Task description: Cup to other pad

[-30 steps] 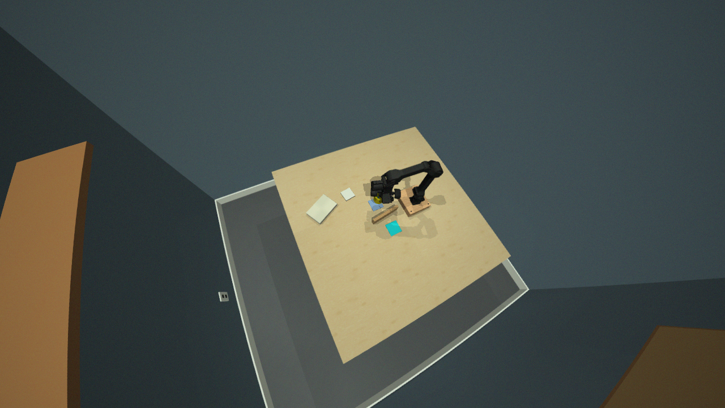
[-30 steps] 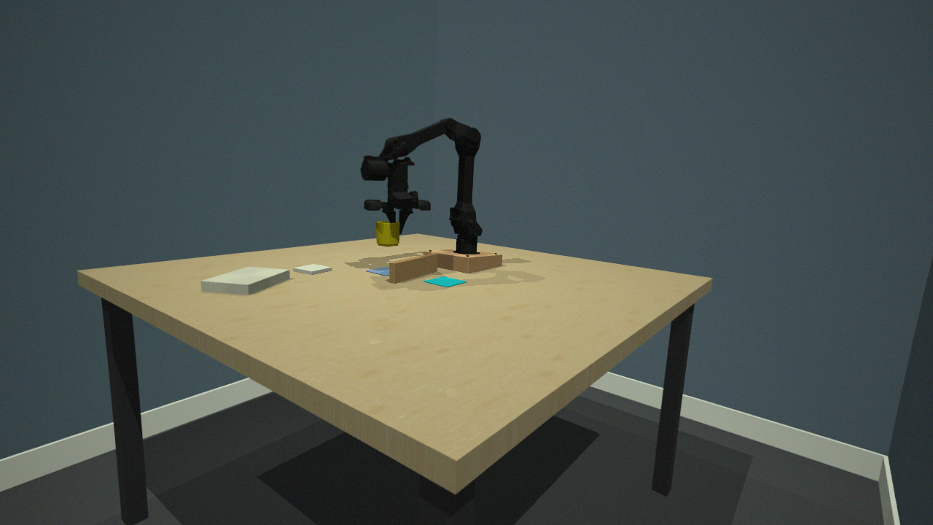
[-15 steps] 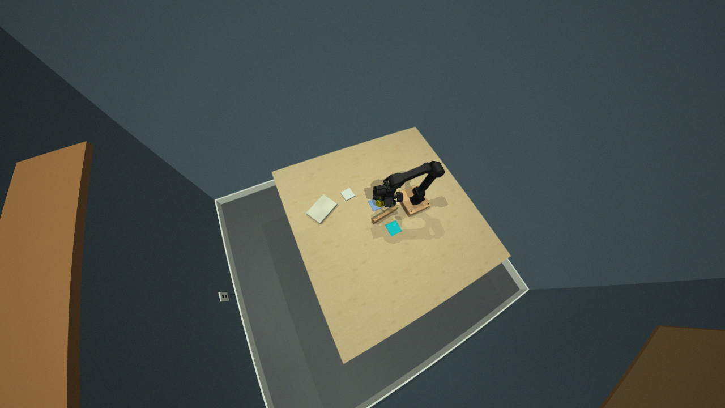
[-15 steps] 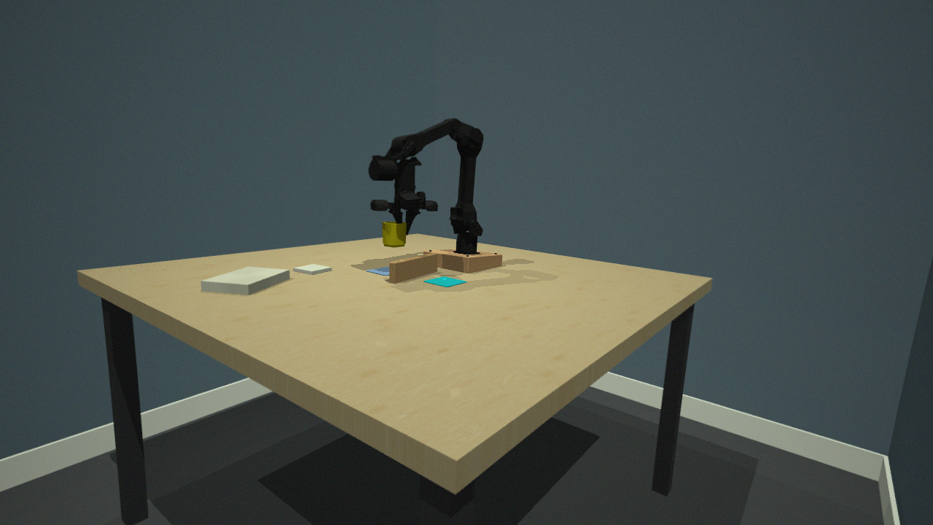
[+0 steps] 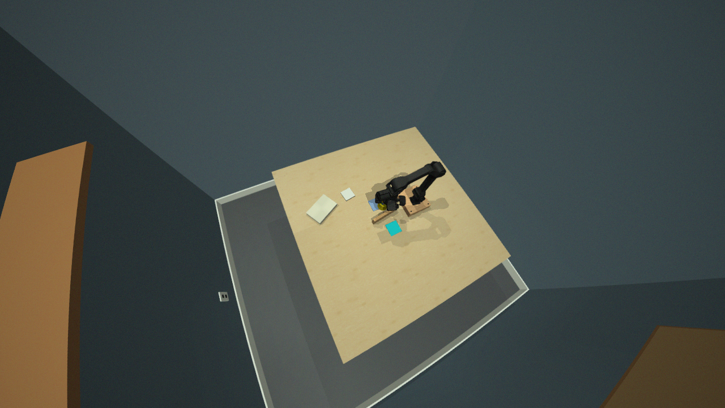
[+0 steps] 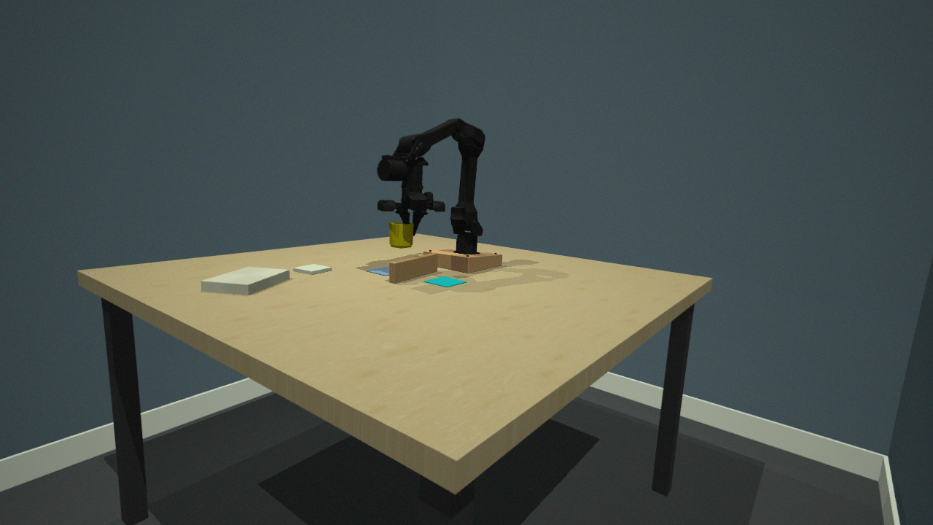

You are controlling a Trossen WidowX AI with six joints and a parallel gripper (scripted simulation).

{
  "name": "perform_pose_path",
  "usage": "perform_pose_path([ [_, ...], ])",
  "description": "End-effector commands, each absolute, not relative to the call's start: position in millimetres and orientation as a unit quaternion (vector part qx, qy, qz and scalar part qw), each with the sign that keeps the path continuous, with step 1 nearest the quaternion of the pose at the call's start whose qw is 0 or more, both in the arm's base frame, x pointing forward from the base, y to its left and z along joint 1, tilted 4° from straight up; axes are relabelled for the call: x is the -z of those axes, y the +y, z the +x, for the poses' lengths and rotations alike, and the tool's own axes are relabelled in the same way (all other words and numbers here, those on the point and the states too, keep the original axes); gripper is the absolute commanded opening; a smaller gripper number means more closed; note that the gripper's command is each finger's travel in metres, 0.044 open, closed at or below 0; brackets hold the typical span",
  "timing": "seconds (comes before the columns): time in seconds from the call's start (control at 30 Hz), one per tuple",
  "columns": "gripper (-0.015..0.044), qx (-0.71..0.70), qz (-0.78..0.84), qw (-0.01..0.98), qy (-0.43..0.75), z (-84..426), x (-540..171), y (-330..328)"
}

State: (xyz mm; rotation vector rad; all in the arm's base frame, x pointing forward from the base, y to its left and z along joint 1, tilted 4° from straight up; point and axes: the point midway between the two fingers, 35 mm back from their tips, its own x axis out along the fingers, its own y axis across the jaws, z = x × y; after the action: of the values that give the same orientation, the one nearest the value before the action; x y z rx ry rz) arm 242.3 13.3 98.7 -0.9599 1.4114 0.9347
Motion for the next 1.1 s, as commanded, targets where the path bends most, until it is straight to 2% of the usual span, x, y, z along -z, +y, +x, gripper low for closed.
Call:
perform_pose_path([
  [0.0, 0.0, -0.398, -0.405, 0.565, 0.599, 238, -99, 22],
  [1.07, 0.0, -0.399, -0.403, 0.565, 0.599, 222, -99, 78],
])
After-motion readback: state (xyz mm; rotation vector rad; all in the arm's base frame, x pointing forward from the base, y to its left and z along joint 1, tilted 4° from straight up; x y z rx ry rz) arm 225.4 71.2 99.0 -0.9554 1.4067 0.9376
